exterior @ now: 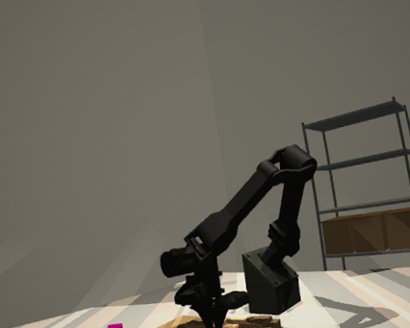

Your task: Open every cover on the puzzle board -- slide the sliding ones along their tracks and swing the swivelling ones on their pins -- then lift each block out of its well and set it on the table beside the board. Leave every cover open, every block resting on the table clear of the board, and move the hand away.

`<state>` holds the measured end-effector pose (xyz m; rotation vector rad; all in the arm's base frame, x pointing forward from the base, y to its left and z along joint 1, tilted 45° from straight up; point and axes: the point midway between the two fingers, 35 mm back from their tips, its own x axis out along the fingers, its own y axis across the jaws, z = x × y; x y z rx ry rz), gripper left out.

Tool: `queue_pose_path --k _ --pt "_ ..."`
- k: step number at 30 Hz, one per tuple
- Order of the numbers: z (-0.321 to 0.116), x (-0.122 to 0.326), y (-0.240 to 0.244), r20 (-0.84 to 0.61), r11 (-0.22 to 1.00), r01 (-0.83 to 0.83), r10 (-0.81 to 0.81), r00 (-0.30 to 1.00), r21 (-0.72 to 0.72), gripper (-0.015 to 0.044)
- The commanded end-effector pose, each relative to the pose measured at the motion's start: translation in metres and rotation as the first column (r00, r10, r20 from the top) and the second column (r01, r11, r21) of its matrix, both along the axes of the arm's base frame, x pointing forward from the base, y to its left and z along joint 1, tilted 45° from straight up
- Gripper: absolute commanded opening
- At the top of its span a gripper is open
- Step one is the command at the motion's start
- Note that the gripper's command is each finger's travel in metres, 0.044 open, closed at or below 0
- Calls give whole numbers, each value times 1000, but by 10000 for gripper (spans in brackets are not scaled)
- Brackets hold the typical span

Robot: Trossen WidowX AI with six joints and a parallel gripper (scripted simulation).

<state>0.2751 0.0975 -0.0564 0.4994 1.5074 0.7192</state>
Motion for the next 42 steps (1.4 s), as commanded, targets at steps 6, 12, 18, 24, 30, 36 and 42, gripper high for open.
queue_pose_path --k 6,12,18,24,30,36,42 --pt "7 2 -7 3 1000 0 0 1000 -2 80" --pt "12 3 -13 1 1000 0 0 1000 -2 80" --pt "18 4 -19 0 1000 1 -1 1000 -2 80" --pt "23 4 -24 -2 1000 1 -1 1000 -2 80" --pt "29 4 -30 -4 1000 2 -2 1000 -1 80" --pt "33 4 -34 -5 1000 2 -2 1000 0 80" --pt "43 6 -44 -5 1000 2 -2 1000 -2 80"
